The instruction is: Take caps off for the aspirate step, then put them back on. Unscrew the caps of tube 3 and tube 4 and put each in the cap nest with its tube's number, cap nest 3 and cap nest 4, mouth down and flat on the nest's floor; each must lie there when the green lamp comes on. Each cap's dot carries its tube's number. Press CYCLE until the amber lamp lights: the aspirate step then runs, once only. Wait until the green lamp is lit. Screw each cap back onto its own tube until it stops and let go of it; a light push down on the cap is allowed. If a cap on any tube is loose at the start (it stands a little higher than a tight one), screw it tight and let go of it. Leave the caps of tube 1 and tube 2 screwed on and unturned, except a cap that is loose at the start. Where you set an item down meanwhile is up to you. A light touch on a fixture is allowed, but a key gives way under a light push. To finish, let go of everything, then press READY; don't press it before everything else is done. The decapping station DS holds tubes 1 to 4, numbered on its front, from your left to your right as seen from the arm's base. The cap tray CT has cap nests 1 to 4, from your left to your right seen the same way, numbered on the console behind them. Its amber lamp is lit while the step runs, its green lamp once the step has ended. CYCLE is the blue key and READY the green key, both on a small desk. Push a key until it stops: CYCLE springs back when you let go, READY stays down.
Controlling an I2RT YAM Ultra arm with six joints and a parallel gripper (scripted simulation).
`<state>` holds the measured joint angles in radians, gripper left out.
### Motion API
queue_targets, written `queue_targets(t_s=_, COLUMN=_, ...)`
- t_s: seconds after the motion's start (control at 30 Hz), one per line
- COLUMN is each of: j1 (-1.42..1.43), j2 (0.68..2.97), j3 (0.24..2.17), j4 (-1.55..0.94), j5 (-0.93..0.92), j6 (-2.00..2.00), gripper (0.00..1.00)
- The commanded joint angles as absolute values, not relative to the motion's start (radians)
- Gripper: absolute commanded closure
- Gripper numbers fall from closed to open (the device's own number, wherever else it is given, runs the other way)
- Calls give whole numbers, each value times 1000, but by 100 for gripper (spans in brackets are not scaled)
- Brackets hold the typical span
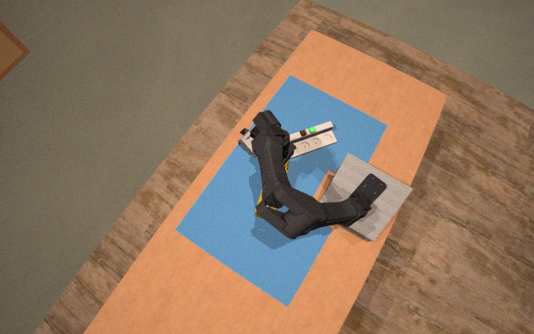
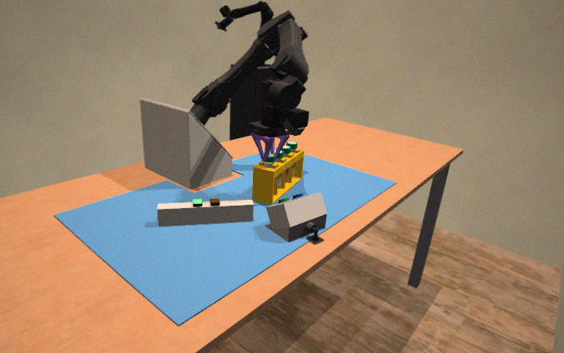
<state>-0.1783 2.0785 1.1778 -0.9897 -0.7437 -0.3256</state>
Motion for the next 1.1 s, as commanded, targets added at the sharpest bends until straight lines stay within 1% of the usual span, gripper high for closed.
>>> queue_targets(t_s=0.0, j1=-196, j2=2075, j3=1181, j4=-990, j5=-743, j6=-347, gripper=100)
queue_targets(t_s=0.37, j1=-196, j2=2075, j3=1181, j4=-990, j5=-743, j6=-347, gripper=100)
queue_targets(t_s=0.63, j1=-196, j2=2075, j3=1181, j4=-990, j5=-743, j6=53, gripper=100)
queue_targets(t_s=0.7, j1=-196, j2=2075, j3=1181, j4=-990, j5=-743, j6=53, gripper=100)
queue_targets(t_s=0.87, j1=-196, j2=2075, j3=1181, j4=-990, j5=-743, j6=303, gripper=100)
queue_targets(t_s=1.07, j1=-196, j2=2075, j3=1181, j4=-990, j5=-743, j6=320, gripper=100)
